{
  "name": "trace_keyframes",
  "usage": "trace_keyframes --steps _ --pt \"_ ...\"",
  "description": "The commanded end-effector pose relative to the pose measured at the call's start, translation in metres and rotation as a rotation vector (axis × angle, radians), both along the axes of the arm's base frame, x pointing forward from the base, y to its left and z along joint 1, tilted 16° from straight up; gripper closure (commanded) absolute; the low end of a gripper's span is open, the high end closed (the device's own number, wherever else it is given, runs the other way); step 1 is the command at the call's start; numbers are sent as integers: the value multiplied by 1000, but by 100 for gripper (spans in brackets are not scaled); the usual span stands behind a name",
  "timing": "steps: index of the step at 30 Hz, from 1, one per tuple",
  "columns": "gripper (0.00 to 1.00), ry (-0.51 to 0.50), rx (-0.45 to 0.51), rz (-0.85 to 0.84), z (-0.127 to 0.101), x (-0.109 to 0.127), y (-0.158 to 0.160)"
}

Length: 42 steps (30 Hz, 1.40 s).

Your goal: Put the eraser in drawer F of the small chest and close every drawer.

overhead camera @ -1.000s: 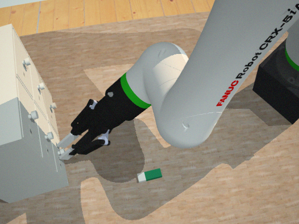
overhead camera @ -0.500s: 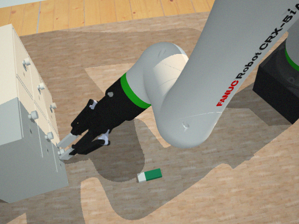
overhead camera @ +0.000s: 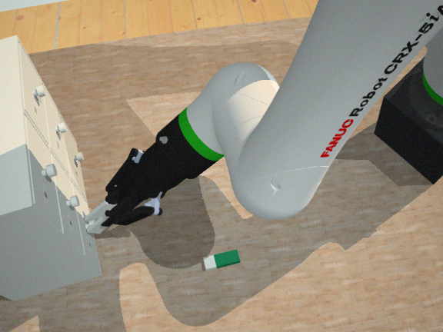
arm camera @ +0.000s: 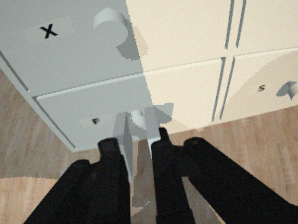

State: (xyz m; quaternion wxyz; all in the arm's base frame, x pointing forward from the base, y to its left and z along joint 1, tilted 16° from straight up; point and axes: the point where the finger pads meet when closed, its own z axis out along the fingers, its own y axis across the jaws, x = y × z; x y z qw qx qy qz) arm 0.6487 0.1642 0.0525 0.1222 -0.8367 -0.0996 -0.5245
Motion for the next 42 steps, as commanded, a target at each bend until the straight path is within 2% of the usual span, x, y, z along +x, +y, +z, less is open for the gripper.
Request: trace_keyframes --steps 1,23,42 --pt "92 0 0 0 0 0 0" --pt "92 0 0 0 0 -2 -1" --pt "92 0 0 0 -4 -16 -4"
